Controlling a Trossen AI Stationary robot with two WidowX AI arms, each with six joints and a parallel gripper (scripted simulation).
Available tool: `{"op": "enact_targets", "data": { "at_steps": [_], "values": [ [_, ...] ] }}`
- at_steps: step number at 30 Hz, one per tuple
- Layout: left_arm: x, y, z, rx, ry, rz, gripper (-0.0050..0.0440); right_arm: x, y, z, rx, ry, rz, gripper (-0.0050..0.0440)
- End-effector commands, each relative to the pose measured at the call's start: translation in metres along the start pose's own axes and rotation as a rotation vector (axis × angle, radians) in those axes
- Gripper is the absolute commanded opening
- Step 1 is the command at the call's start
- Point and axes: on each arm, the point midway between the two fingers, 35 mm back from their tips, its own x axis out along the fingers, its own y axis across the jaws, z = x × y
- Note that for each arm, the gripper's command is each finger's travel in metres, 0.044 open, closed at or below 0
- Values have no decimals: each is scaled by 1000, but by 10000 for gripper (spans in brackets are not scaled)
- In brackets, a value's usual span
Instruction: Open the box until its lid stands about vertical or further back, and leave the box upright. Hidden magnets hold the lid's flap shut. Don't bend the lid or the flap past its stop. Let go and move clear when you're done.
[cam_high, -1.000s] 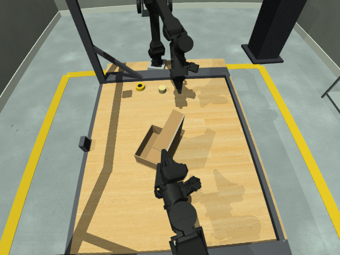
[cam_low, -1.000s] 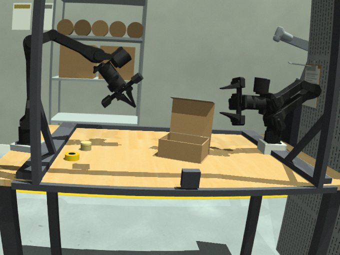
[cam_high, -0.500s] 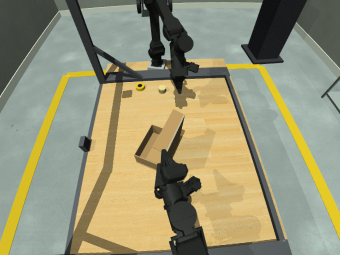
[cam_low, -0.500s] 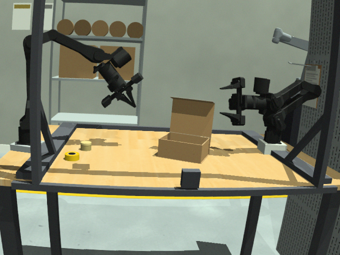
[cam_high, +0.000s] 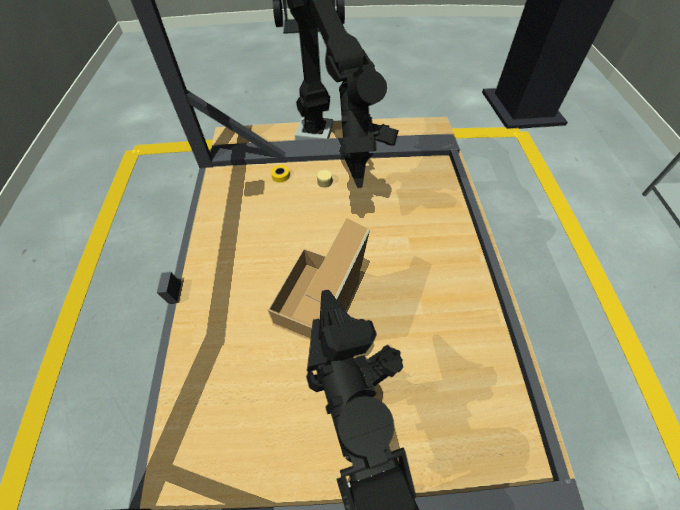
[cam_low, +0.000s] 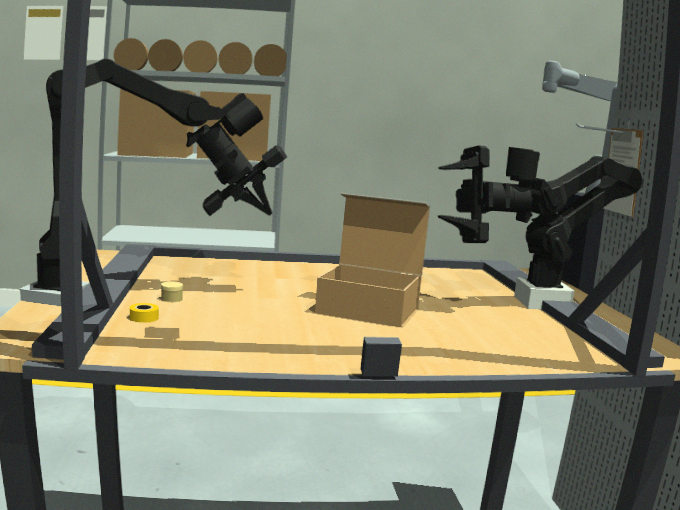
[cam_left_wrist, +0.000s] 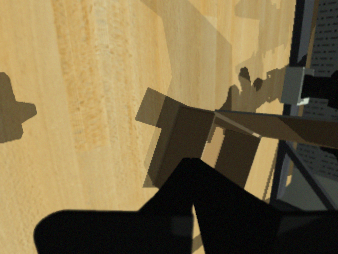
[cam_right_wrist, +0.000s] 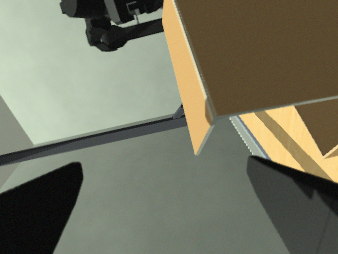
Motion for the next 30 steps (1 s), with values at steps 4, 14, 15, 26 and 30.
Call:
{"op": "enact_targets", "data": {
  "at_steps": [4, 14, 15, 26, 30],
  "values": [
    [-8, -9, 1, 7, -8, -31, -50, 4, 14, -3, 2, 2, 17, 440],
    [-8, -9, 1, 7, -8, -31, -50, 8, 24, -5, 2, 3, 23, 440],
    [-8, -9, 1, 7, -8, -31, -50, 8, 24, -5, 2, 3, 23, 440],
    [-8, -9, 1, 7, -8, -31, -50, 11, 36, -7, 2, 5, 31, 440],
    [-8, -9, 1, 7, -8, -31, -50, 13, 40, -8, 1, 6, 34, 440]
  ]
}}
